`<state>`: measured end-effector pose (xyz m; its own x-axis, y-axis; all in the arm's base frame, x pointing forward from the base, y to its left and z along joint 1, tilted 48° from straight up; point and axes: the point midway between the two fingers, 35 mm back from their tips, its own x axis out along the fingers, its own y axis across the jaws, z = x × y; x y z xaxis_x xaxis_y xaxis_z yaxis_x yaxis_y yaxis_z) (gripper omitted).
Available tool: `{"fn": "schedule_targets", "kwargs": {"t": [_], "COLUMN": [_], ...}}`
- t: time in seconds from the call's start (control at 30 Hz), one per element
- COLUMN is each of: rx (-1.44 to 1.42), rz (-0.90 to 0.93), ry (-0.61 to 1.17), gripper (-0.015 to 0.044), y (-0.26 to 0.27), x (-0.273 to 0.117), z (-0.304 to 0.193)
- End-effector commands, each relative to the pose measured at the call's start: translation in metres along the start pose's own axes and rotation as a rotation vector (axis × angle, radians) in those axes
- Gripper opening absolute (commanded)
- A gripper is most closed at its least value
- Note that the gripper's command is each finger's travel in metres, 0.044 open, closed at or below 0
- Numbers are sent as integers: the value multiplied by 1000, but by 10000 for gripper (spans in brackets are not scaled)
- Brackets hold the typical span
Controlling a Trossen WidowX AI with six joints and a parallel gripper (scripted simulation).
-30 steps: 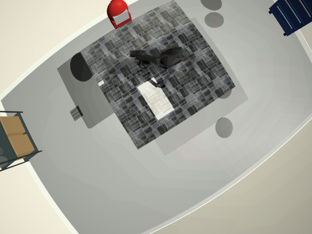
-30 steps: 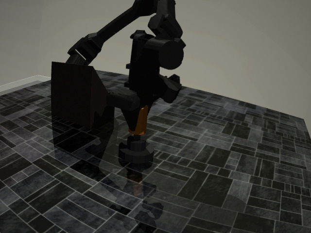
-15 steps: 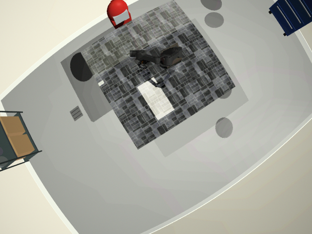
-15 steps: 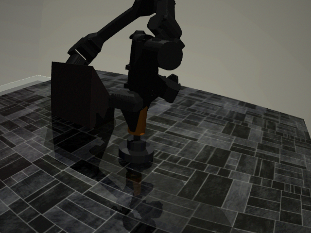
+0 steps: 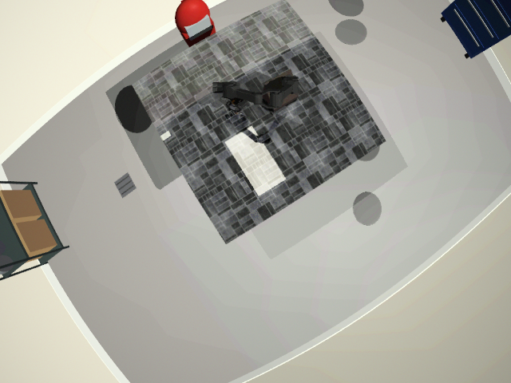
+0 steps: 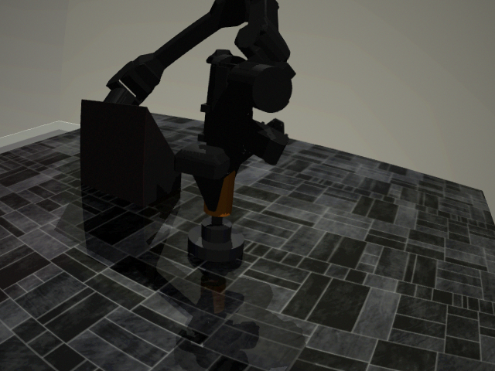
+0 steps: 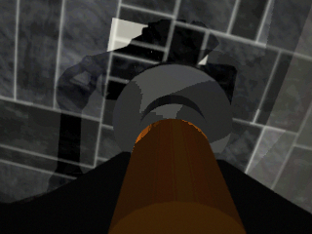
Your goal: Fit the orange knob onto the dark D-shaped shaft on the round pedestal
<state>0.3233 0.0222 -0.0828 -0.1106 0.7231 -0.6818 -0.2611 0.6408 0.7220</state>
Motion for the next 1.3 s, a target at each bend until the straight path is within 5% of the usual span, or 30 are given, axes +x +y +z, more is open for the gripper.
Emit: {"fn": "schedule_targets", "kwargs": {"t": [0.0,1.27], "rx": [0,-209], "rz": [1,0], "ry": [-7,-7], "gripper": [0,0], "y": [-1,-1], "x": [-1,1], "z": [-1,0]}}
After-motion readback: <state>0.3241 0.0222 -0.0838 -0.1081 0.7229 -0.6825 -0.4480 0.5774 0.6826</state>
